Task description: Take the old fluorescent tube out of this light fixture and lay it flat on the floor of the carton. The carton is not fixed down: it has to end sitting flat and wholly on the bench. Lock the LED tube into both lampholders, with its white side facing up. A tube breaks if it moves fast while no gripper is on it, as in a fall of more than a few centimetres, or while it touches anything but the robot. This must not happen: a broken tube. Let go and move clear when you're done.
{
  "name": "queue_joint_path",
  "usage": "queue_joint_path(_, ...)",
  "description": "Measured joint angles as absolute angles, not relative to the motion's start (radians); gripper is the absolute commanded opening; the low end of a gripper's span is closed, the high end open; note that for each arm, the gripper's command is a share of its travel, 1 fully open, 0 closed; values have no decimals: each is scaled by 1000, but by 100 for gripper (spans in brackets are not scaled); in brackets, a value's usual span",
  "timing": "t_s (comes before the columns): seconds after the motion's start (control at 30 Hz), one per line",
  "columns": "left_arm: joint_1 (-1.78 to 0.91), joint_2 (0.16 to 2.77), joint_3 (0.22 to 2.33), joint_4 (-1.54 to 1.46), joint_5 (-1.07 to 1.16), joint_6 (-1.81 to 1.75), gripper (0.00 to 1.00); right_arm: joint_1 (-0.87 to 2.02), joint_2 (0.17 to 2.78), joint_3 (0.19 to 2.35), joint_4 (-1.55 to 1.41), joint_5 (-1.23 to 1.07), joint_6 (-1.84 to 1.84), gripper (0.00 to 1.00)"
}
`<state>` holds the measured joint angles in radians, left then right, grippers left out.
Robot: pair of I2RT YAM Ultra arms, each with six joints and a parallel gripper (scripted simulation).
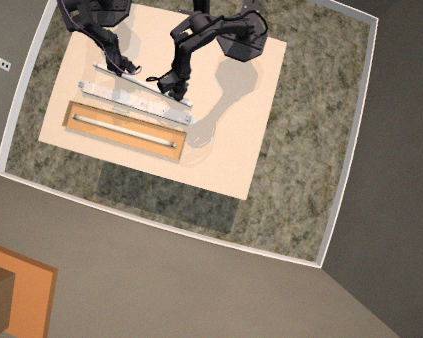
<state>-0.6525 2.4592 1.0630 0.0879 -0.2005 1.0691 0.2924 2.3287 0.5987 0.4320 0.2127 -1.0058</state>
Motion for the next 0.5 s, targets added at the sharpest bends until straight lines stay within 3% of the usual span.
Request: queue_joint_path(0.5,-652,2491,1070,110,-199,1071,11,291,2370,608,465,211,-1007,11)
